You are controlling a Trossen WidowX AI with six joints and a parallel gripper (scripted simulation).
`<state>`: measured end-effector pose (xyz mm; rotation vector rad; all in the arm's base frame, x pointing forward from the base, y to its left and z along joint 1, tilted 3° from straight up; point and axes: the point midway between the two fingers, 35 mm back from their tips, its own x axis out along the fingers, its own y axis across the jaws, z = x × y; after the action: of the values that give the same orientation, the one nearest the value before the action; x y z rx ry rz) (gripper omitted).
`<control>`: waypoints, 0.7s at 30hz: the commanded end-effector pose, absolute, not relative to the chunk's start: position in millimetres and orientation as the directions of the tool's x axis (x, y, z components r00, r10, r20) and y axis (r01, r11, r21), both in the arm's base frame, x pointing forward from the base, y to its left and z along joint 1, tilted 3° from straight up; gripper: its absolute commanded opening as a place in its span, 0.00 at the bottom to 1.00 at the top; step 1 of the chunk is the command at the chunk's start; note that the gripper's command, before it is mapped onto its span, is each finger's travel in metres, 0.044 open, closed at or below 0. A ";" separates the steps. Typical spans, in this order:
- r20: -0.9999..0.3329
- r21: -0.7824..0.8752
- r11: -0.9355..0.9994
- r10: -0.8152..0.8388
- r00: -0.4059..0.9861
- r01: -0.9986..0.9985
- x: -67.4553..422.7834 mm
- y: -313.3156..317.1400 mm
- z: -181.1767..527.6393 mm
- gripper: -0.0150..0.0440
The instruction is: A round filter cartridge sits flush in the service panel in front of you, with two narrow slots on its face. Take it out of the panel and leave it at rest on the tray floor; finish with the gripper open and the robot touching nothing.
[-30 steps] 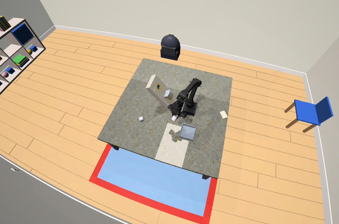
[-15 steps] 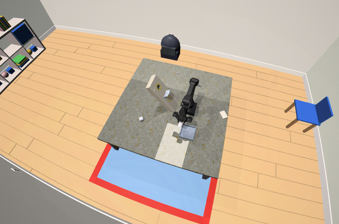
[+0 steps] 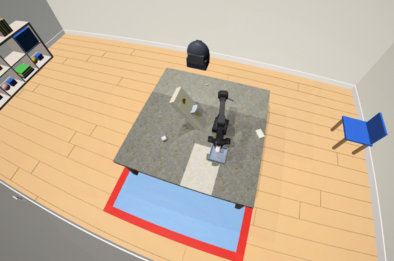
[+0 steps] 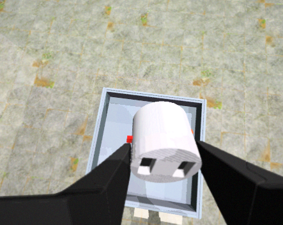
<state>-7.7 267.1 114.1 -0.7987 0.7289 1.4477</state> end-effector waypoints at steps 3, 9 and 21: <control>-0.829 -0.035 -0.066 0.559 -0.008 -0.997 -17.5 264.8 102.4 0.25; -0.829 -0.035 -0.066 0.559 -0.008 -0.997 -17.0 270.3 75.2 0.25; -0.830 -0.035 -0.066 0.558 -0.008 -0.997 -15.1 269.0 28.2 0.25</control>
<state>-15.3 270.6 37.5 -0.8166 0.7216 1.4697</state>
